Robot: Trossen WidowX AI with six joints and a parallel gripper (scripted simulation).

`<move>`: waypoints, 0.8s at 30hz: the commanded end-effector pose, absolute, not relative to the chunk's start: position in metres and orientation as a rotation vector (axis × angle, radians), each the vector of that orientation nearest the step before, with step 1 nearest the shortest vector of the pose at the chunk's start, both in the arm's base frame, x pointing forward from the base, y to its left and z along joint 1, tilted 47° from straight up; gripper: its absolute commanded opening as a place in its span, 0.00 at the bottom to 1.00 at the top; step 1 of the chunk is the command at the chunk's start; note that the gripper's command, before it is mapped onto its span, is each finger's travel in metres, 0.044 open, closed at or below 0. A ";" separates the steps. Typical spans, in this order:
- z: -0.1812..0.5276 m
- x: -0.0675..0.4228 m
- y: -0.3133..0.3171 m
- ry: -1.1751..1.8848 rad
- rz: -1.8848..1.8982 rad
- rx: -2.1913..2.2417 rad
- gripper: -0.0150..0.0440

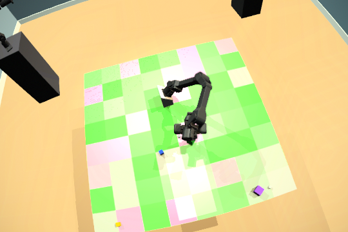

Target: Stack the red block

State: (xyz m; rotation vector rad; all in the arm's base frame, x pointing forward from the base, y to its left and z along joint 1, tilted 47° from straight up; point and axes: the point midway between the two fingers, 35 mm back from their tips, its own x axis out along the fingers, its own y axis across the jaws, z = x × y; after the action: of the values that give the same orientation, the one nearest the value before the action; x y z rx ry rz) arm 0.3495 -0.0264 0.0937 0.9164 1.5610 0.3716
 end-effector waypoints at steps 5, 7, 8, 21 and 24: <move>0.088 0.356 -0.024 1.557 0.370 0.920 0.25; 0.085 0.357 -0.021 1.556 0.370 0.920 0.25; 0.083 0.357 -0.019 1.556 0.370 0.920 0.25; 0.069 0.357 -0.004 1.556 0.371 0.921 0.25; 0.069 0.357 -0.004 1.556 0.371 0.921 0.25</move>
State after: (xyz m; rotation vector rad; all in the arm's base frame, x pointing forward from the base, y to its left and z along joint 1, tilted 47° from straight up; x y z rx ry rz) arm 0.3570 -0.0045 0.0691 0.9143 1.5589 0.3716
